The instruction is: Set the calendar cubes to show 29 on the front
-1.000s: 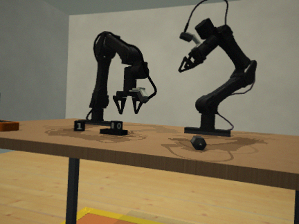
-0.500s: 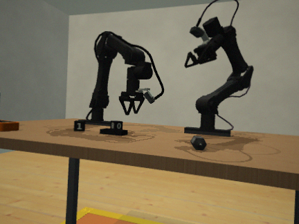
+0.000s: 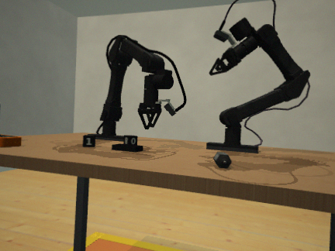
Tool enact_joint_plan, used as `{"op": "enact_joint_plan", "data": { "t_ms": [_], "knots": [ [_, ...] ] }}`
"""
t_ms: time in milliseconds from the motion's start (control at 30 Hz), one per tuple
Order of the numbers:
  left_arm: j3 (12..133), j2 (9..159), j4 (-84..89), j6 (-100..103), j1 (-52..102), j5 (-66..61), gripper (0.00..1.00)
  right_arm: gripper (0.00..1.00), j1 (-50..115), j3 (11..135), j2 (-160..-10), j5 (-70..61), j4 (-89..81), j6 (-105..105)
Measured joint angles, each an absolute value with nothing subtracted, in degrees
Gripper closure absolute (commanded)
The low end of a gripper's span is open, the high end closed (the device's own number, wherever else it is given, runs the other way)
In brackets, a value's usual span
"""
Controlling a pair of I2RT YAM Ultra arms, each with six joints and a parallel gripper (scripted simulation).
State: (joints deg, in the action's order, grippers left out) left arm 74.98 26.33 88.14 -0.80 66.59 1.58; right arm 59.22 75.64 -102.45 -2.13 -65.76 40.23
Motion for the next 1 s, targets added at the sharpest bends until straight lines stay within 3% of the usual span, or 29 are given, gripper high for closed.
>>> {"op": "enact_joint_plan", "data": {
  "t_ms": [500, 700, 1000],
  "knots": [
    [75.0, 26.3, 88.0, 0.7, 72.5, 2.6, 0.00, 0.00, 59.3, 75.8, -102.5, -2.3, -65.9, 40.4],
    [74.6, 26.2, 84.8, 0.6, 72.5, 2.6, 0.00, 0.00, 59.1, 75.8, -102.4, -2.7, -65.9, 34.2],
    [64.5, 25.1, 74.2, 0.5, 72.5, 2.6, 0.00, 0.00, 55.2, 71.7, -99.5, -3.2, -65.1, 16.2]
  ]
}}
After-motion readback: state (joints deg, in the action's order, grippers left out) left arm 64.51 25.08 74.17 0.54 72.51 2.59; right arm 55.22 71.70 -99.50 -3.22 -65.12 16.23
